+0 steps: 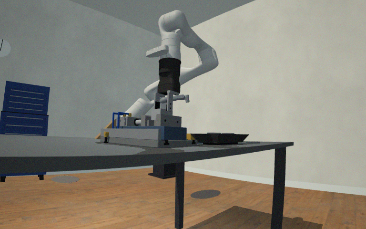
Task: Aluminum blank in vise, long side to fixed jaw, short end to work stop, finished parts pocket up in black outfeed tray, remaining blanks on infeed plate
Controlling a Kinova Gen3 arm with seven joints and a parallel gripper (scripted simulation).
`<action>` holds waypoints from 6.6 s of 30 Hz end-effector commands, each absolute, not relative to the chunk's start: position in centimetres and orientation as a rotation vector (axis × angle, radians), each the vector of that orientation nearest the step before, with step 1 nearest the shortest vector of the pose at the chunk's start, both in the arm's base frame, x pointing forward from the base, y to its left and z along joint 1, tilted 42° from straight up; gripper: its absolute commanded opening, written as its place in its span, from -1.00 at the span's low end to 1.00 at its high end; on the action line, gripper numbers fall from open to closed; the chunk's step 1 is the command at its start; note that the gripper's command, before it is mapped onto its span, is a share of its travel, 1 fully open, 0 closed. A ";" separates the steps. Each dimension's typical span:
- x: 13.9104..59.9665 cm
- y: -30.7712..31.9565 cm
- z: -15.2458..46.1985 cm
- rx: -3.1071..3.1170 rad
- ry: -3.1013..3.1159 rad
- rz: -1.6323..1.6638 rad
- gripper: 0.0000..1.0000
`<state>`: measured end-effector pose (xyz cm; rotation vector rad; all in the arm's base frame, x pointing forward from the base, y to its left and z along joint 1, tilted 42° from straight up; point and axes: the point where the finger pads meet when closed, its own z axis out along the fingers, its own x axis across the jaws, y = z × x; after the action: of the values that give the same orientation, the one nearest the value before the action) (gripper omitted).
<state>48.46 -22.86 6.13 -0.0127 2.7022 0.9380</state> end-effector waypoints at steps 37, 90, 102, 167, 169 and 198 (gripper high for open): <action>48.5 -23.6 6.9 -0.004 2.699 0.930 1.00; 46.8 -27.3 11.5 -0.004 2.700 0.931 -1.00; 46.8 -27.3 11.5 -0.004 2.700 0.931 -1.00; 43.1 -27.2 10.1 -0.012 2.700 0.936 -1.00; 43.1 -27.2 10.1 -0.012 2.700 0.936 -1.00; 43.0 -27.0 9.9 -0.013 2.701 0.937 -1.00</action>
<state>43.07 -26.76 9.89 -0.0075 2.7007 0.9529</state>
